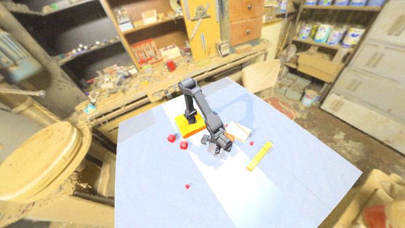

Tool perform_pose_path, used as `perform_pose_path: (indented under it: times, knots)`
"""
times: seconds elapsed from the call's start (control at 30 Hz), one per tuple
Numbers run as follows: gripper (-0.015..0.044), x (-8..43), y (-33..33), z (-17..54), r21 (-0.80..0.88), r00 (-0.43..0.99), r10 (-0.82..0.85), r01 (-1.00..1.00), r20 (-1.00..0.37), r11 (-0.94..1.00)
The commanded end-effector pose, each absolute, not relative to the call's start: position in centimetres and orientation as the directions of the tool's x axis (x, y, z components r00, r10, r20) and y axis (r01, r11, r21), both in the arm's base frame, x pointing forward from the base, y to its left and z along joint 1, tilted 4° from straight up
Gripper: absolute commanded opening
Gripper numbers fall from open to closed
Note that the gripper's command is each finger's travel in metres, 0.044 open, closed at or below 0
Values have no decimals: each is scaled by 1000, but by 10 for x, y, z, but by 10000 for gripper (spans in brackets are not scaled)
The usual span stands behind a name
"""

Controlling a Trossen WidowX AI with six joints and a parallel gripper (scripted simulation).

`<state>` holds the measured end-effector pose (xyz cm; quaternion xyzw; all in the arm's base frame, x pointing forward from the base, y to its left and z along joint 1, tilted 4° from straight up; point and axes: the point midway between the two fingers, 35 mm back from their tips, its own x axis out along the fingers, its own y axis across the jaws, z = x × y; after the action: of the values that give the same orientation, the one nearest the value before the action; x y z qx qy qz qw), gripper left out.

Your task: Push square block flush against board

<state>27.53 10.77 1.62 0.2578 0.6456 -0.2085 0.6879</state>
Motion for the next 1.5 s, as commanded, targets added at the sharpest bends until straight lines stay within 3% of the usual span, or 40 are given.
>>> perform_pose_path:
  times: [0.0, 1.47]
  knots:
    - [0, 271, 111, 15, 84, 79, 45, 621, -996, 779]
    - [0, 229, 157, 14, 85, 74, 49, 622, -996, 779]
